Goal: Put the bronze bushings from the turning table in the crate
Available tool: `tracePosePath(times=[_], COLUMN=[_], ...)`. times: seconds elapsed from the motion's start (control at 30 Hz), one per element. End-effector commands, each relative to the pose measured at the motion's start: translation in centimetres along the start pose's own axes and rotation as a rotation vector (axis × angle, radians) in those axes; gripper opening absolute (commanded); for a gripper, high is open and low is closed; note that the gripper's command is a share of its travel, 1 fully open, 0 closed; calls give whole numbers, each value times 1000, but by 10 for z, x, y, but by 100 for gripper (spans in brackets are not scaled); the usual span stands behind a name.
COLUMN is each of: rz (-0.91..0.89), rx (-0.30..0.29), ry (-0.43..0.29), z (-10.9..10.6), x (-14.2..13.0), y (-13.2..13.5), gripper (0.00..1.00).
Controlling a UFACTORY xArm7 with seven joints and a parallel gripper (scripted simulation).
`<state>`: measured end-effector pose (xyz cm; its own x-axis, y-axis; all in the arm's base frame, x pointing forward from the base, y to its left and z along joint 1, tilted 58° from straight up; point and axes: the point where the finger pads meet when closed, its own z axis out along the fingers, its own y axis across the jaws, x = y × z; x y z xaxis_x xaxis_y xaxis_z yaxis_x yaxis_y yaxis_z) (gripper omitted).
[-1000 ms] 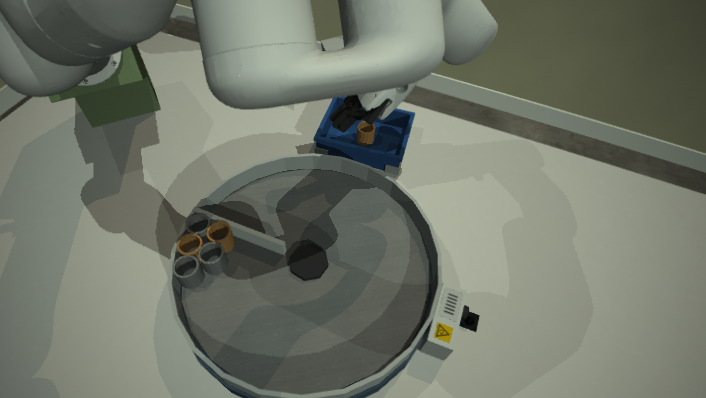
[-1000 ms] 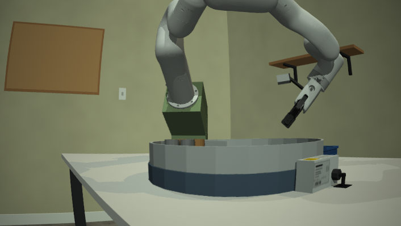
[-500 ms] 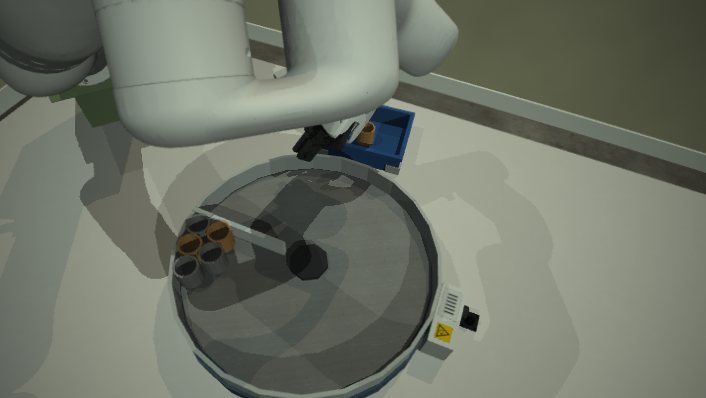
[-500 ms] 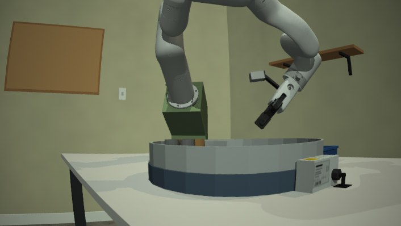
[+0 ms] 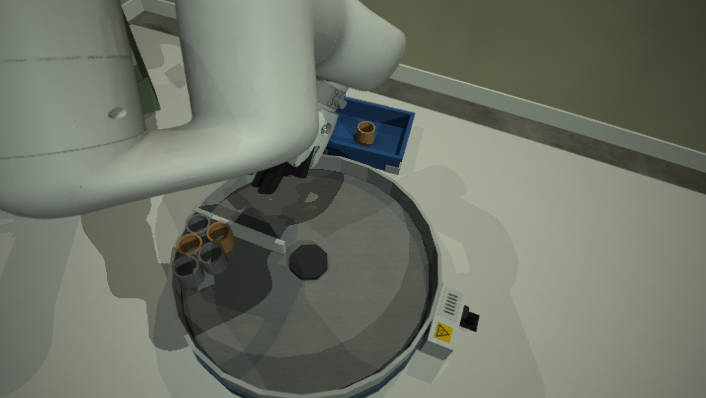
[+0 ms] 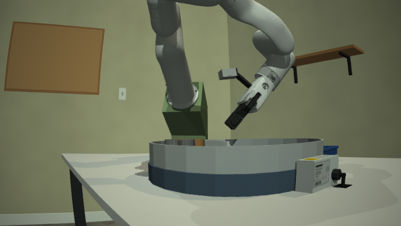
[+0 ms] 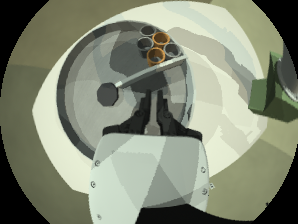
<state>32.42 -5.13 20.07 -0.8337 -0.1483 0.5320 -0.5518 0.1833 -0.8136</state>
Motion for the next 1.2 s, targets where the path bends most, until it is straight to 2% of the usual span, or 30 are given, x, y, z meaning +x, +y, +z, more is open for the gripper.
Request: tracePosePath(times=[0.0, 0.27, 0.57, 1.17], rz=[-78, -163, -186, -187], rx=[68, 141, 162, 162], ry=[-19, -19, -18, -19], z=[24, 53, 60, 60], x=[32, 64, 72, 72], y=[-7, -14, -15, -15], gripper=[10, 10, 10, 10])
